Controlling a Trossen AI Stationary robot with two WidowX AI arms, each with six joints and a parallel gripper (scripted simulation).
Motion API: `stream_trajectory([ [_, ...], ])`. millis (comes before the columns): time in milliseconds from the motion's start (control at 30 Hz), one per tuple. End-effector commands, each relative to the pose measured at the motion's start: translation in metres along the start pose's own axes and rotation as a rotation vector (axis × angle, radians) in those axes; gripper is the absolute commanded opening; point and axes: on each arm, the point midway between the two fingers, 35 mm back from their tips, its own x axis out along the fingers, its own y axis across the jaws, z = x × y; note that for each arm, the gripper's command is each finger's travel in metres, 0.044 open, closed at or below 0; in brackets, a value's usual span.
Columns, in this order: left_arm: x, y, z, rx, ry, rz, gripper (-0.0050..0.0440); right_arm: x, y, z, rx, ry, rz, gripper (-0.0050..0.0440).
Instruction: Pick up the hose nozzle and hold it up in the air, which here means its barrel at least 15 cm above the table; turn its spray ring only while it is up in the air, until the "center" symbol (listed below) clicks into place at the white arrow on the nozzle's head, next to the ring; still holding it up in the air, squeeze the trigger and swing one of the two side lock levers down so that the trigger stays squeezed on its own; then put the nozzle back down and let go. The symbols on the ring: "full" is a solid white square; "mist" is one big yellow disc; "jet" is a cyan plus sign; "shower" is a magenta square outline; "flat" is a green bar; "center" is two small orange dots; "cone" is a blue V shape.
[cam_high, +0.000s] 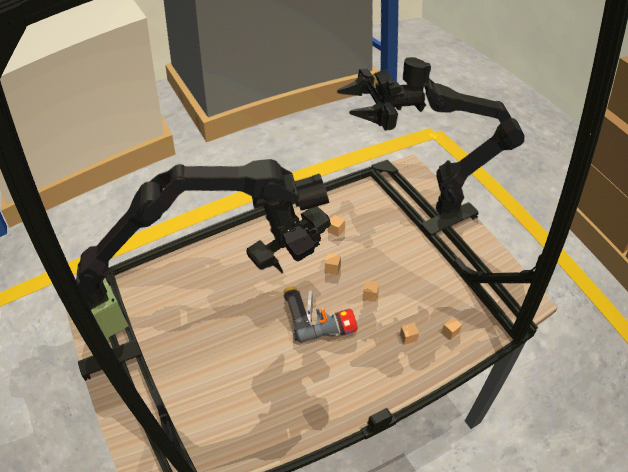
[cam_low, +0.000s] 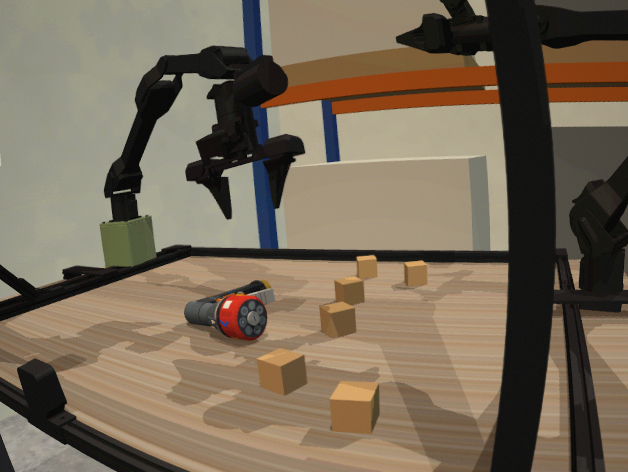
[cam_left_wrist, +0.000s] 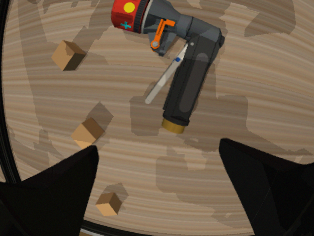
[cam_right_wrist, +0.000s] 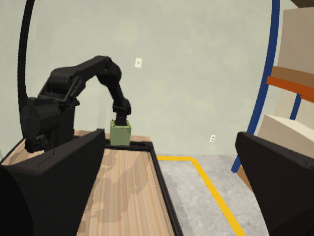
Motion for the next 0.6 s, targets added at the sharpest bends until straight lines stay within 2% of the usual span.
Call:
stream_trajectory([
  [0,0.020,-0.007,0.011,0.134,0.006,-0.044,0.0400,-0.001,-0.007,0.005,0.064,-0.005,-0.015,0.0400],
  [267,0.041,-0.016,0.022,0.318,0.008,-0.095,0.0400,-0.002,-0.018,0.005,0.147,-0.002,-0.041,0.0400],
  [567,0.047,-0.017,0.023,0.325,0.010,-0.099,0.0400,-0.002,-0.018,0.005,0.150,-0.002,-0.042,0.0400],
])
